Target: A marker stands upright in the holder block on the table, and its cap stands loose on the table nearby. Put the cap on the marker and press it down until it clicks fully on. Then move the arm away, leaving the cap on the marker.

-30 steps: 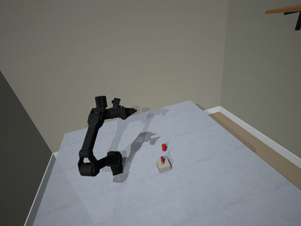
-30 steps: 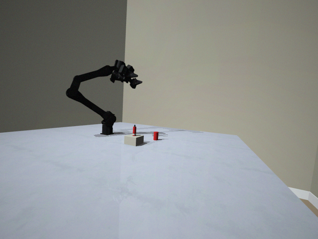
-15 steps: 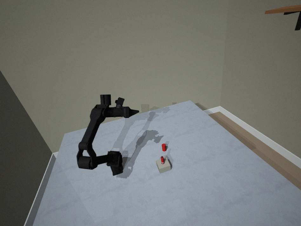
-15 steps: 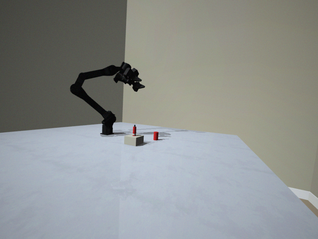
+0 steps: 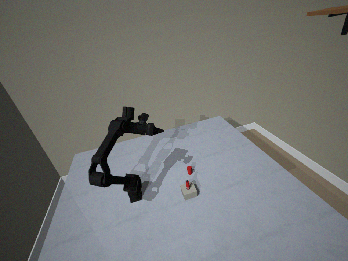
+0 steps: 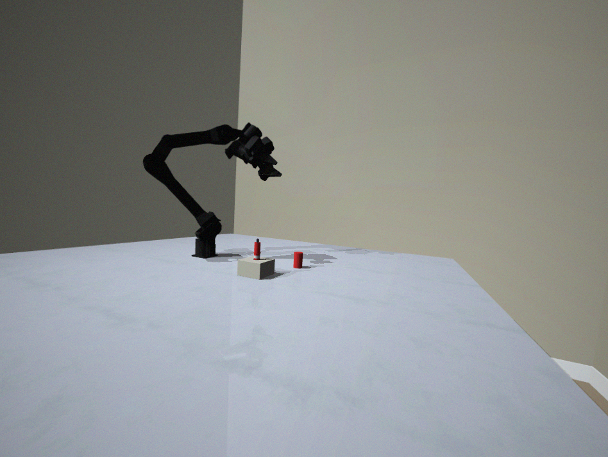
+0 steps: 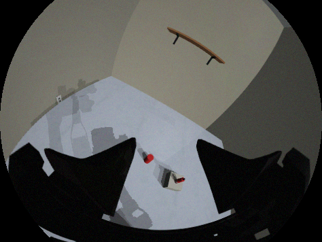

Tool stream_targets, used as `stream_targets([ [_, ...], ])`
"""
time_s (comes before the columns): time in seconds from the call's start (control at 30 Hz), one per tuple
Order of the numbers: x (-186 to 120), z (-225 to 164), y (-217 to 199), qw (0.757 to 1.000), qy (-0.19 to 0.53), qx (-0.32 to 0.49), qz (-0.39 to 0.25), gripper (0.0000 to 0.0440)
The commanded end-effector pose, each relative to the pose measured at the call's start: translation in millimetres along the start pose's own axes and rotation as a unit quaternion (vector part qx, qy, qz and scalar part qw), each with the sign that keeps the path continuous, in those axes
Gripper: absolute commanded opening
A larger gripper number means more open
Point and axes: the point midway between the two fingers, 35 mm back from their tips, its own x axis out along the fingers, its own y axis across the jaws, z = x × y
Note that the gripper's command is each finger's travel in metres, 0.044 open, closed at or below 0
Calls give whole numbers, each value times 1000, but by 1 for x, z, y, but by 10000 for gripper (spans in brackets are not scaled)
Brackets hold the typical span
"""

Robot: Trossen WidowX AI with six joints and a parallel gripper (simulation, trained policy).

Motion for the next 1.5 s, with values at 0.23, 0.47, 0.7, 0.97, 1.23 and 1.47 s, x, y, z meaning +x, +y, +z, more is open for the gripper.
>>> stream_targets([
  [0.23,16,-3,12,999,49,-3,15,330],
  [0.47,28,-8,20,996,86,-5,24,330],
  [0.7,40,-13,27,992,123,-4,32,331],
  [0.97,54,-20,34,985,167,0,42,331],
  [1.23,69,-27,40,976,210,8,51,331],
  [1.47,82,-34,44,967,247,18,58,331],
])
